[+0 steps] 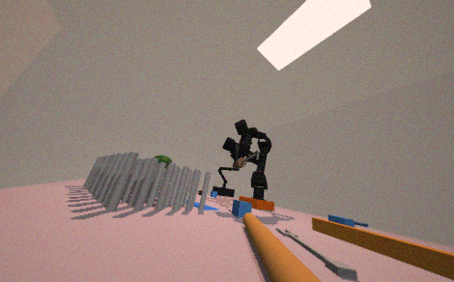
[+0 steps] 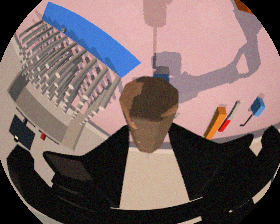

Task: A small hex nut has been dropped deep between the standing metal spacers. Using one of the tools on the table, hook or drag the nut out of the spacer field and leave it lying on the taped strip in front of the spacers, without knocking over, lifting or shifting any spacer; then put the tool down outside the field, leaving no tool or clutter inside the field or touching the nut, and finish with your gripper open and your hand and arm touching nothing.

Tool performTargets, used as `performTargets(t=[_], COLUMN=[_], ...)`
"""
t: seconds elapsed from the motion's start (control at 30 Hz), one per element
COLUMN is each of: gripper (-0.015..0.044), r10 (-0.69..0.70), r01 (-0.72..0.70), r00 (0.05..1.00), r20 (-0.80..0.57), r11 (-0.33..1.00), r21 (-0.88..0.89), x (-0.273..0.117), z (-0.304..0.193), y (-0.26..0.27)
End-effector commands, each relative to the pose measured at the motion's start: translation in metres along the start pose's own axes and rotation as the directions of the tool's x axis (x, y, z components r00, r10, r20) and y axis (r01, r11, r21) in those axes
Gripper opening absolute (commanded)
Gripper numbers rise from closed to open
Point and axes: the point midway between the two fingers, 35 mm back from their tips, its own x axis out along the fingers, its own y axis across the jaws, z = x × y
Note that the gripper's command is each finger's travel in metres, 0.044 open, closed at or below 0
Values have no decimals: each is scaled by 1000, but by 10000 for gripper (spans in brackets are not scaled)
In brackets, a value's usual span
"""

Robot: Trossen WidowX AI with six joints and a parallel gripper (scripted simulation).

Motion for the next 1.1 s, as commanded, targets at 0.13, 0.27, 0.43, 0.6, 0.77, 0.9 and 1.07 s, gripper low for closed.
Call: performTargets(t=[0.13, 0.27, 0.43, 0.6, 0.77, 0.9, 1.07], gripper=[0, 0, 0, 0, 0, 0, 0], r10=[-43, -72, -108, -145, -150, -150, -150], r01=[41, 66, 96, 124, 128, 128, 128], r00=[998, 996, 991, 985, 984, 984, 984], r20=[-37, -53, -72, -89, -92, -92, -92], r11=[997, 992, 983, 971, 969, 969, 969], r21=[-70, -109, -159, -206, -213, -213, -213], x=[7, 9, 11, 12, 13, 16, 21], z=[-32, -48, -67, -84, -86, -85, -84], y=[-23, -39, -60, -82, -85, -86, -87])
